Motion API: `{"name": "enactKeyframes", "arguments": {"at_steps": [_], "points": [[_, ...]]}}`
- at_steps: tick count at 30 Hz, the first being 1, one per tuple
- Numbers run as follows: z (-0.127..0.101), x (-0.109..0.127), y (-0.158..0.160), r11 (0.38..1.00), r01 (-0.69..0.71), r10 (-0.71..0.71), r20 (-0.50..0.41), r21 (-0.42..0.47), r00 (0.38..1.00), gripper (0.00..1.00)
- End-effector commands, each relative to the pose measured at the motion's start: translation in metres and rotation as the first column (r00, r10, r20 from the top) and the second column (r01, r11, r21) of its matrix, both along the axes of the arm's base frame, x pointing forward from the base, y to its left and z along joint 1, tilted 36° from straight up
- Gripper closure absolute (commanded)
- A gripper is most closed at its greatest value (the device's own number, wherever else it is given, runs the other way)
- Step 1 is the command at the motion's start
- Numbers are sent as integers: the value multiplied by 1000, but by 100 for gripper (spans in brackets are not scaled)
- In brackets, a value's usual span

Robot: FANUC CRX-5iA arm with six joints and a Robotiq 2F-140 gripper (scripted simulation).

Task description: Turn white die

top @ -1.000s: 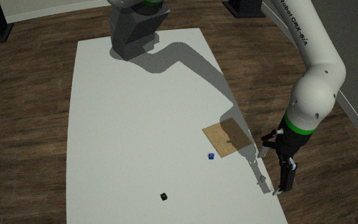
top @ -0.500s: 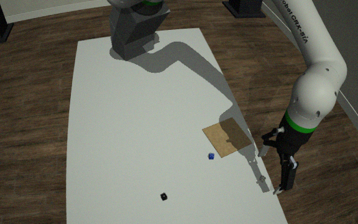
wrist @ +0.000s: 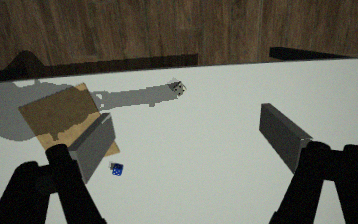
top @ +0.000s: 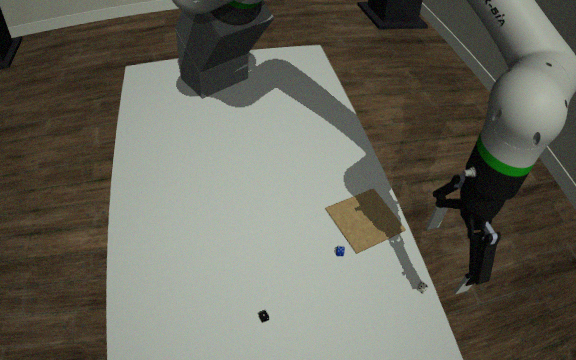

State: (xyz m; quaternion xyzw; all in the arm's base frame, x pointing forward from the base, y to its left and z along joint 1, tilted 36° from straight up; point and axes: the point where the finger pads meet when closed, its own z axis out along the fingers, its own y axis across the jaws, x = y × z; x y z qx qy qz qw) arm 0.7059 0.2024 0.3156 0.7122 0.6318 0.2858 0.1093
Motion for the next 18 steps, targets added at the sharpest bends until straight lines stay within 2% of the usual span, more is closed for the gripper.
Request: {"name": "enactKeyframes", "arguments": {"at_steps": [1, 11, 15, 17, 18], "points": [[5, -4, -1, 1000, 0, 0, 0, 0, 1000, 0], [7, -5, -2, 1000, -3, 3, 1, -2, 1000, 0], [2, -5, -1, 982, -156, 161, 32, -110, 986, 0], [2, -5, -1, 982, -156, 161, 32, -110, 986, 0], [1, -5, -1, 970, -199, 206, 37, -141, 978, 0]]}}
